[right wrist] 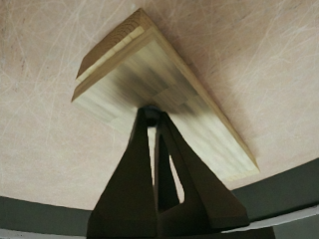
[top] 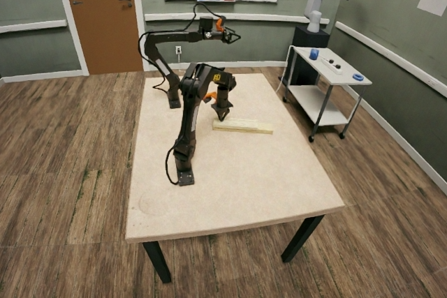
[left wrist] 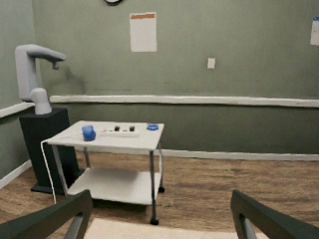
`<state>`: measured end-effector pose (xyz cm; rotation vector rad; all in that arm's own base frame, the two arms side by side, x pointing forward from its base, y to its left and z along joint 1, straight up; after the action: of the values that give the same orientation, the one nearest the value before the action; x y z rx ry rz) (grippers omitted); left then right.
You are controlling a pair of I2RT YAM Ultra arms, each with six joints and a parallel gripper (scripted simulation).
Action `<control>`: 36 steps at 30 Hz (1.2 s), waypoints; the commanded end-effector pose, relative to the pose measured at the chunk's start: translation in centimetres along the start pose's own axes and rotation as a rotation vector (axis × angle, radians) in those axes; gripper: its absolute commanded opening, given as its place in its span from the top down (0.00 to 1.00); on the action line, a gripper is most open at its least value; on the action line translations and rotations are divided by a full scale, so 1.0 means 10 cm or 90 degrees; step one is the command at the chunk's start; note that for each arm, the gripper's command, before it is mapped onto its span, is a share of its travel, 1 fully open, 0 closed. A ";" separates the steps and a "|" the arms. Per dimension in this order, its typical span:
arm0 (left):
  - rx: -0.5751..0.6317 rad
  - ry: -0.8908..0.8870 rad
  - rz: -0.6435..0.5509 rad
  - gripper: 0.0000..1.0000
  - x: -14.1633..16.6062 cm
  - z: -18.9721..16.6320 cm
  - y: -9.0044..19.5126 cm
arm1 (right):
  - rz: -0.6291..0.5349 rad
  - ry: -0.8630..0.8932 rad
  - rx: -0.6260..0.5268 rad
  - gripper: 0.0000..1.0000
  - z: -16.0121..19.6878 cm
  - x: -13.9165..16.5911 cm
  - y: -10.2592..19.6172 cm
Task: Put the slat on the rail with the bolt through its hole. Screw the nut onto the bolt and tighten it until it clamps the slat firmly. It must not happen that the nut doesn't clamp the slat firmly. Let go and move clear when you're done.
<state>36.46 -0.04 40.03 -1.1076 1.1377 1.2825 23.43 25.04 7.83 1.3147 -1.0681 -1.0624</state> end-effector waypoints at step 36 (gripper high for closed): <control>-0.002 -0.001 -0.024 0.00 -0.11 0.03 0.04 | -0.001 -0.458 -0.008 0.88 0.05 -0.01 0.00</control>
<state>36.46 -0.04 40.03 -1.1076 1.1377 1.2825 23.56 25.06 7.83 0.9959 -1.5290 -1.5277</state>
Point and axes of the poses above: on each arm, the point where the finger pads meet when closed, its own y axis back along the fingers, its own z axis across the jaws, x = y × z, the point moved 2 cm from there along y, back along the fingers, and after that the axes turned 7 degrees about -y, right-handed, at the moved point
